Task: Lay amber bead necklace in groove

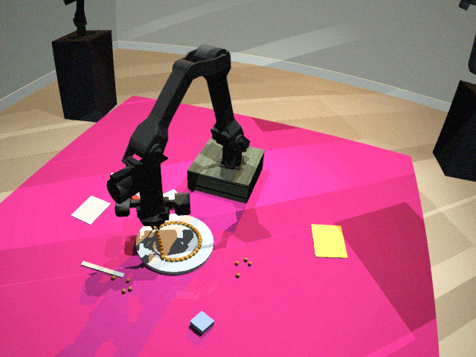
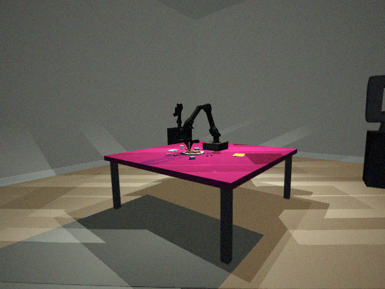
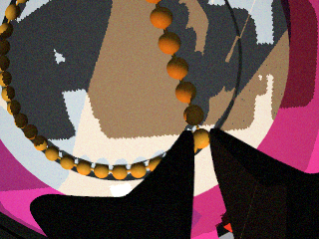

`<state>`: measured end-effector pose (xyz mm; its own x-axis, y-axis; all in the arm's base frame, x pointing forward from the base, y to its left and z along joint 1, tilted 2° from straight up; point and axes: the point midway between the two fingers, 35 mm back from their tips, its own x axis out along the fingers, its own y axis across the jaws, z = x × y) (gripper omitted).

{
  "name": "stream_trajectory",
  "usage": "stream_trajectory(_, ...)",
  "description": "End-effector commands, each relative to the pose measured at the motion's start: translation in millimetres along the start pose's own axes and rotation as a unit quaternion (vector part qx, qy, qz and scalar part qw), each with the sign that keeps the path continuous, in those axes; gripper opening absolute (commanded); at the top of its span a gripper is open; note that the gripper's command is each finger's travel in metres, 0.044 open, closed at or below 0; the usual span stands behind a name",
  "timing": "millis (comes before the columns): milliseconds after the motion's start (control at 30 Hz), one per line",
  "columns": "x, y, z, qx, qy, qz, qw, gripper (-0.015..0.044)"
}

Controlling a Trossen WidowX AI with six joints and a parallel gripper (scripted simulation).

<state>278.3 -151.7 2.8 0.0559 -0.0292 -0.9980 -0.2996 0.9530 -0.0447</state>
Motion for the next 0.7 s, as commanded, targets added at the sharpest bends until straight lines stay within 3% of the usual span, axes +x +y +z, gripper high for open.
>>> stream_trajectory(0,-1.1,-4.4,-0.8,-0.001,-0.002,0.0,1.0,0.0)
stream_trajectory(267,6.6,-4.4,-0.8,-0.001,-0.002,0.0,1.0,0.0)
stream_trajectory(667,3.1,-4.8,-0.9,0.002,-0.001,-0.001,1.0,0.0315)
